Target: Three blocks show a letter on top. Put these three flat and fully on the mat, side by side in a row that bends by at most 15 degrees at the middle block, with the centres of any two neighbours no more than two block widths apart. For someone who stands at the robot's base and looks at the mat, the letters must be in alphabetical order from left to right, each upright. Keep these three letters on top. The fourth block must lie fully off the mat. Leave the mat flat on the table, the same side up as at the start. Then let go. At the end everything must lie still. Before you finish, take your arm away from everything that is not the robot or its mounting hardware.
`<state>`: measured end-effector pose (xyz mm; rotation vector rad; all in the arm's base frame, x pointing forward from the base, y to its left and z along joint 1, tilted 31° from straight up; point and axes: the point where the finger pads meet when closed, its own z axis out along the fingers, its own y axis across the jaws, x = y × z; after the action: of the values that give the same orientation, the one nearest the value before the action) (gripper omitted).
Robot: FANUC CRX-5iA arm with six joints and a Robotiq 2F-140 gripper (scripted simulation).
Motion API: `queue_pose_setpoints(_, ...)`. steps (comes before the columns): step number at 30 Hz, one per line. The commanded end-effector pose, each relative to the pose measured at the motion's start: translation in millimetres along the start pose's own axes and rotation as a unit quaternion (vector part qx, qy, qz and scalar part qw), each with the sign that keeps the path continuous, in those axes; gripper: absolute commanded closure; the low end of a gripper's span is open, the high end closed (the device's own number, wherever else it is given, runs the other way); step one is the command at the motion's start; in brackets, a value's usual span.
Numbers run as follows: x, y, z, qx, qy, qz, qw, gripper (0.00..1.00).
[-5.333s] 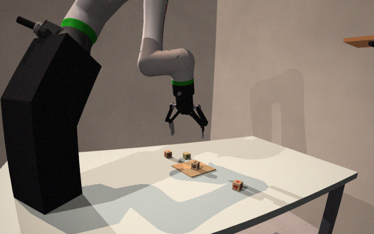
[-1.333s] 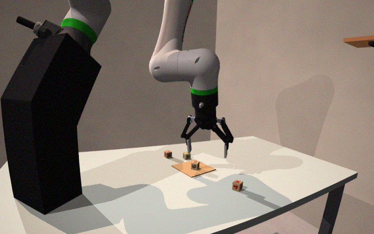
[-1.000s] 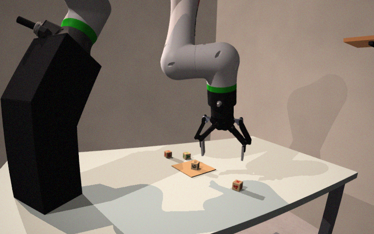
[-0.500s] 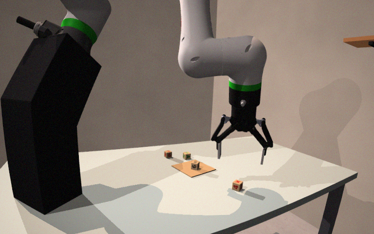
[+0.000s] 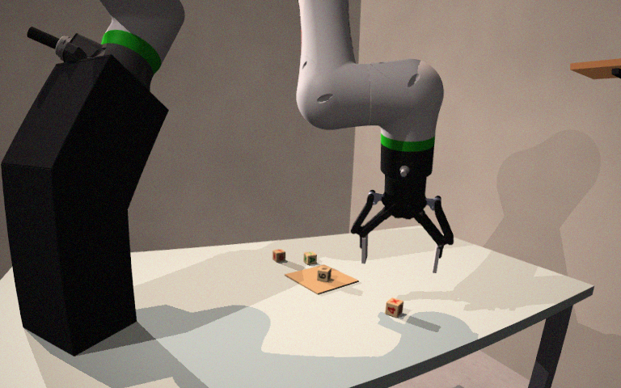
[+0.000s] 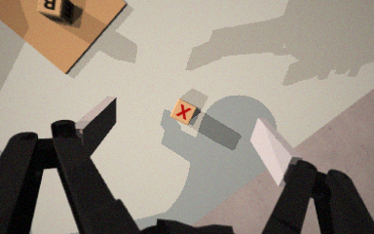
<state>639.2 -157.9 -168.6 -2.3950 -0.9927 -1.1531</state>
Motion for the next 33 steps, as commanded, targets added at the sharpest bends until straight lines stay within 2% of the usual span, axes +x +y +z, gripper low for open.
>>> queue_pose_setpoints(1,0,0,0,0.000,0.000,0.000,1.000,0.00)
queue_pose_setpoints(30,1,0,0,0.000,-0.001,0.000,1.000,0.00)
queue_pose_setpoints(33,25,-26,9,0.010,-0.030,0.005,0.999,0.00)
